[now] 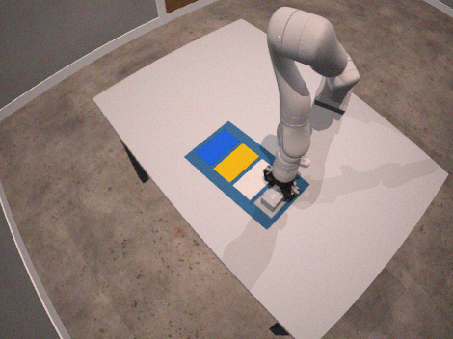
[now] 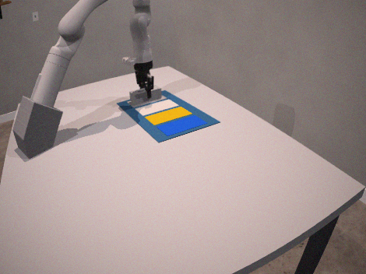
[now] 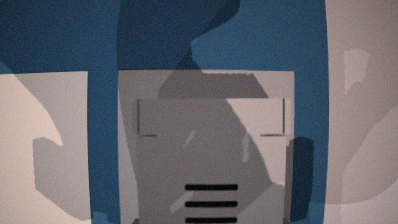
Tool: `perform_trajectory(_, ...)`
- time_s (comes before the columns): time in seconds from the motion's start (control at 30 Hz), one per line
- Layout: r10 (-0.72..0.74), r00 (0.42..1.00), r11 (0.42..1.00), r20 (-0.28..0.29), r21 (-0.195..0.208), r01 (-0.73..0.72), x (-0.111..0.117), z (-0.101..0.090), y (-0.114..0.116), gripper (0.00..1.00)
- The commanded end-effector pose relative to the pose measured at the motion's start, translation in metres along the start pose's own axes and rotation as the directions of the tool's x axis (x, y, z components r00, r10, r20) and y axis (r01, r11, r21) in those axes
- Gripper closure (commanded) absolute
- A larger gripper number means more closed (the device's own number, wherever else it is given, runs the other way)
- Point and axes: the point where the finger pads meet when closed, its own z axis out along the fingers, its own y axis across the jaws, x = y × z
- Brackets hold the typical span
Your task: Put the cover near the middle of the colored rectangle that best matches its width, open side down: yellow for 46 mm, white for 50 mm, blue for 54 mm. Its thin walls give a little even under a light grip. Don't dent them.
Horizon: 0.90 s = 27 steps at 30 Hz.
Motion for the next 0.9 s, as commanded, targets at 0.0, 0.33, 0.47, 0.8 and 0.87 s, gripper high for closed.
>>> perform_trajectory(0.0, 0.006, 1.0, 1.0, 0.001, 0.003, -0.006, 0.0, -0.006, -0.001, 1.0)
perform_trajectory(0.33, 0.006, 1.0, 1.0, 0.002, 0.004, -0.006, 0.0, -0.025, -0.001, 1.0)
perform_trajectory(0.47, 0.006, 1.0, 1.0, 0.003, 0.003, -0.006, 0.0, -0.034, -0.001, 1.0)
perform_trajectory(0.8, 0.006, 1.0, 1.0, 0.004, 0.003, -0.006, -0.001, -0.049, -0.001, 1.0)
perform_trajectory(0.87, 0.022, 1.0, 1.0, 0.004, 0.002, -0.022, -0.001, -0.052, -0.001, 1.0)
